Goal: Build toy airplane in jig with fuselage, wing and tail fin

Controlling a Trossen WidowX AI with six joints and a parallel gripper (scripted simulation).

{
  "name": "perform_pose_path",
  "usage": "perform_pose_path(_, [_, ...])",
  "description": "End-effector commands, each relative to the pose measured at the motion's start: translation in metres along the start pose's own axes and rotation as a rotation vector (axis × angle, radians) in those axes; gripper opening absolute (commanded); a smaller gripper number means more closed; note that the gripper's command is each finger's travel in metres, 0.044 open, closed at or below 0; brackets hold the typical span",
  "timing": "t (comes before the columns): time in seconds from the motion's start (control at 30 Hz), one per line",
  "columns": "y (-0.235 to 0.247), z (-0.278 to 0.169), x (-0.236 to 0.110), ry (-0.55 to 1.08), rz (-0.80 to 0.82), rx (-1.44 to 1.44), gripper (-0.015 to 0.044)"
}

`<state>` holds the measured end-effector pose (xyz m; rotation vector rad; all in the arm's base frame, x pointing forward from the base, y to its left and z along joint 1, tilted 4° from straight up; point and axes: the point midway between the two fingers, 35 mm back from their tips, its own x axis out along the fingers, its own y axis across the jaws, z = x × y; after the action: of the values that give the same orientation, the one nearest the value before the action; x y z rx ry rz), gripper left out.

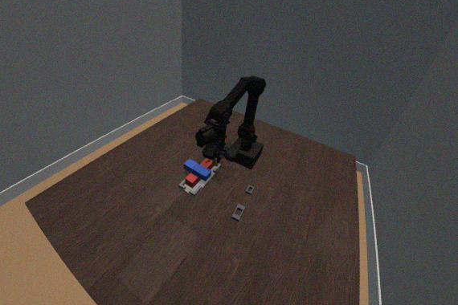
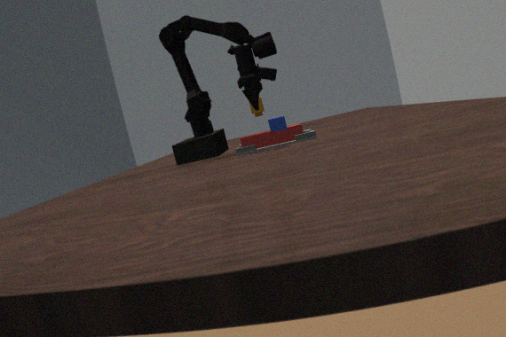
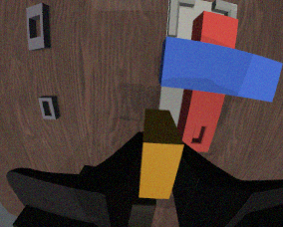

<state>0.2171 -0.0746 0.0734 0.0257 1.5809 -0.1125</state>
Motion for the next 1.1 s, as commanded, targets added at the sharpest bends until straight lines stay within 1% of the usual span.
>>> perform_pose_path(0.0, [-0.011, -0.004, 0.002, 0.001, -0.007, 0.0, 0.0])
perform_pose_path(0.73, [-0.068, -0.035, 0.015, 0.01, -0.019, 0.016, 0.0])
perform_pose_path(0.8, [-0.068, -0.035, 0.015, 0.01, -0.019, 0.016, 0.0053])
perform_pose_path(0.83, [-0.068, -0.035, 0.015, 0.01, -0.019, 0.016, 0.0066])
perform_pose_path(1.07, [-0.068, -0.035, 0.015, 0.01, -0.019, 0.016, 0.0066])
